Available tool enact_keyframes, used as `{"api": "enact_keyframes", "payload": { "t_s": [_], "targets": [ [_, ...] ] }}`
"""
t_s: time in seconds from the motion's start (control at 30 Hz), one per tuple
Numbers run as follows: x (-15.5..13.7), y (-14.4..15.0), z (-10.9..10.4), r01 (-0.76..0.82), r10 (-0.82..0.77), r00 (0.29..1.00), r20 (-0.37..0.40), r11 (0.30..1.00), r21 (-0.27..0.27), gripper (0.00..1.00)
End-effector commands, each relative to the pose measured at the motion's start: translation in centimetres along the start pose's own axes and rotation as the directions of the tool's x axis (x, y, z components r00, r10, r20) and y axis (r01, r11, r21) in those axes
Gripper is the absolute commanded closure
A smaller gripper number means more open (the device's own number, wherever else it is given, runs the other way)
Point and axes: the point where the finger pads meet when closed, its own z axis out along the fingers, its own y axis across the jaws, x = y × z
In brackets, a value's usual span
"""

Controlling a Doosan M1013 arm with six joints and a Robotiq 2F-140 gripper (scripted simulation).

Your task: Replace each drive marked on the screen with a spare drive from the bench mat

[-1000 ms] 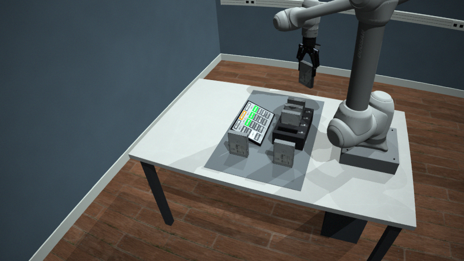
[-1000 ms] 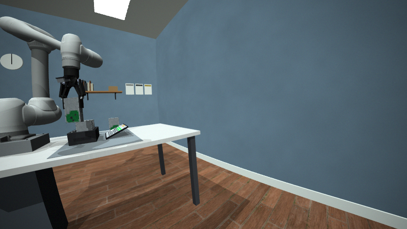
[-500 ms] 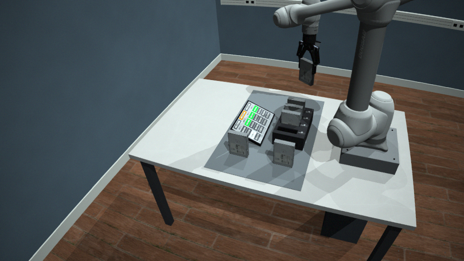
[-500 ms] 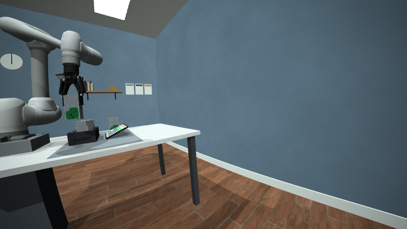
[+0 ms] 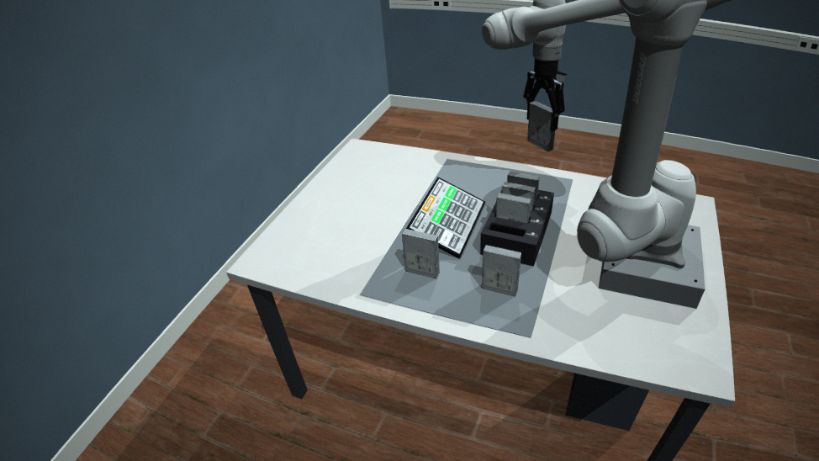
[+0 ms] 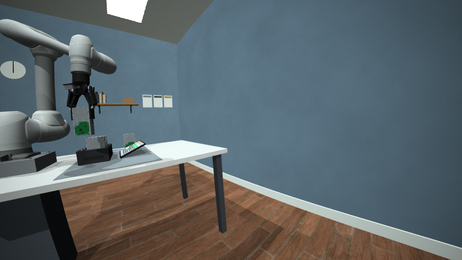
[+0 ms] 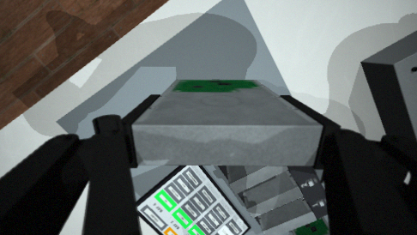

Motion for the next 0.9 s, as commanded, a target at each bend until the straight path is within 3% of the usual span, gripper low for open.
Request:
{"api": "enact_keyframes", "payload": {
  "t_s": [0.0,0.5,0.87],
  "targets": [
    [0.0,0.0,-0.1,0.000,0.000,1.000,0.000,1.000,0.001,0.90],
    [-1.0,0.1,-0.1,0.014,-0.014,1.000,0.000,1.000,0.001,0.90],
    [-3.3,0.4,-0.1,0.046,-0.046,0.999,0.000,0.999,0.001,0.90]
  ]
}}
